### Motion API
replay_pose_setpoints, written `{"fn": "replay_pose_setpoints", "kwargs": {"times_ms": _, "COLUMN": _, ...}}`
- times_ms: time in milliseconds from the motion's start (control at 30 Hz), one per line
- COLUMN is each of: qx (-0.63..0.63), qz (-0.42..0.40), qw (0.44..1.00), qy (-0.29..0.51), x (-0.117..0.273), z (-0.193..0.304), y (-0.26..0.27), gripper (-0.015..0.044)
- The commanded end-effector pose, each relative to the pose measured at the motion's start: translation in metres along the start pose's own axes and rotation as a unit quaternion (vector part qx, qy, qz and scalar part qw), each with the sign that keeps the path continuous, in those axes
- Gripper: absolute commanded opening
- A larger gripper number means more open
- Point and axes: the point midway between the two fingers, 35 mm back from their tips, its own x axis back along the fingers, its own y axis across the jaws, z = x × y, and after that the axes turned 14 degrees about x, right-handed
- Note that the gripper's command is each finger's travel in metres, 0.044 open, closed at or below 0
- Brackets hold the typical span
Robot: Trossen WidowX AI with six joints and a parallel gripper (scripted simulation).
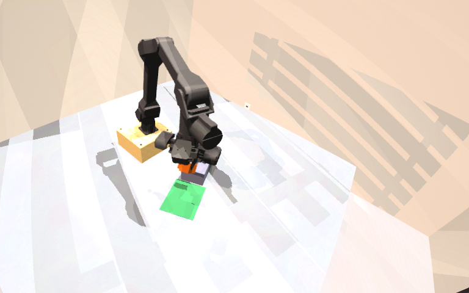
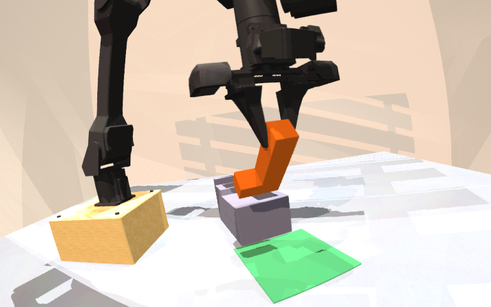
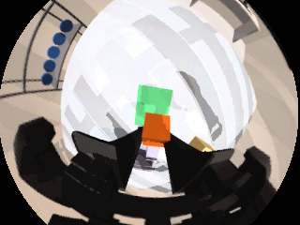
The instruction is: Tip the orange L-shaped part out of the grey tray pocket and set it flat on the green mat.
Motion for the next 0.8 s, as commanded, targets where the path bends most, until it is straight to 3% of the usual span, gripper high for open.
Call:
{"fn": "replay_pose_setpoints", "kwargs": {"times_ms": 0, "qx": 0.001, "qz": 0.000, "qw": 1.000, "qy": -0.002, "x": 0.001, "z": -0.018, "y": -0.005, "gripper": 0.0000}}
{"fn": "replay_pose_setpoints", "kwargs": {"times_ms": 767, "qx": 0.001, "qz": 0.000, "qw": 1.000, "qy": -0.002, "x": -0.023, "z": -0.025, "y": -0.007, "gripper": 0.0000}}
